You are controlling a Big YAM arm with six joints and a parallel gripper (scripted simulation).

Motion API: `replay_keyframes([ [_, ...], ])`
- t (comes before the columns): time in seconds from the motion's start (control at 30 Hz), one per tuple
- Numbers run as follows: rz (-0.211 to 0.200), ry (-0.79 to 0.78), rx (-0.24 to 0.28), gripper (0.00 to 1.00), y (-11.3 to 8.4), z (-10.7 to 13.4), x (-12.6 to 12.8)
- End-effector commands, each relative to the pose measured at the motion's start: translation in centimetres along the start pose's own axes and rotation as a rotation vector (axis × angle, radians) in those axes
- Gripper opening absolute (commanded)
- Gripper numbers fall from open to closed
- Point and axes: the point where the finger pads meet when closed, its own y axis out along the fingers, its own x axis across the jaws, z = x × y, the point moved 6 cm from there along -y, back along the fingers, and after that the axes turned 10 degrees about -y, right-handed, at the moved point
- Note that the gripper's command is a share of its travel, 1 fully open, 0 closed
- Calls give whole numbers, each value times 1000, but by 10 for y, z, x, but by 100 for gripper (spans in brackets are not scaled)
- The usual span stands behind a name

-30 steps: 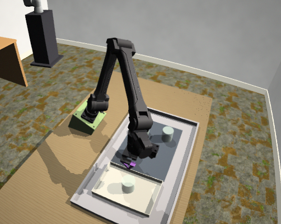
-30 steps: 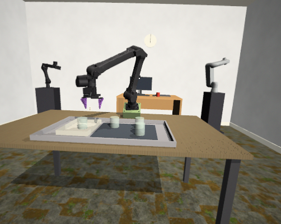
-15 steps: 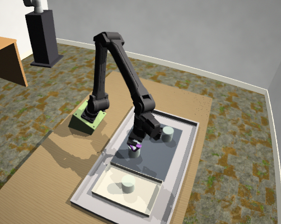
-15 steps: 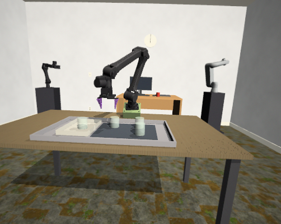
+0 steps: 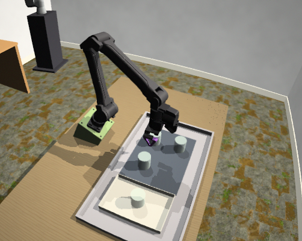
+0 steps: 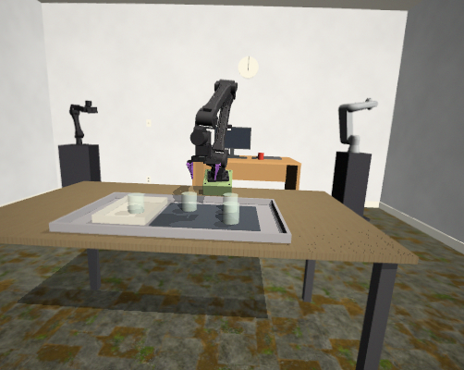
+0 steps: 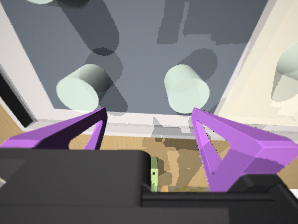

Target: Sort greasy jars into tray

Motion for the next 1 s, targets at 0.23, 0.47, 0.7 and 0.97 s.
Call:
replay_keyframes([
  [0.23,3,60,-21,100,-4,-8,86],
  [0.47,3,60,-21,100,-4,-10,110],
  [0.7,3,60,-21,100,-4,-10,110],
  [0.97,3,60,-21,100,-4,-10,110],
])
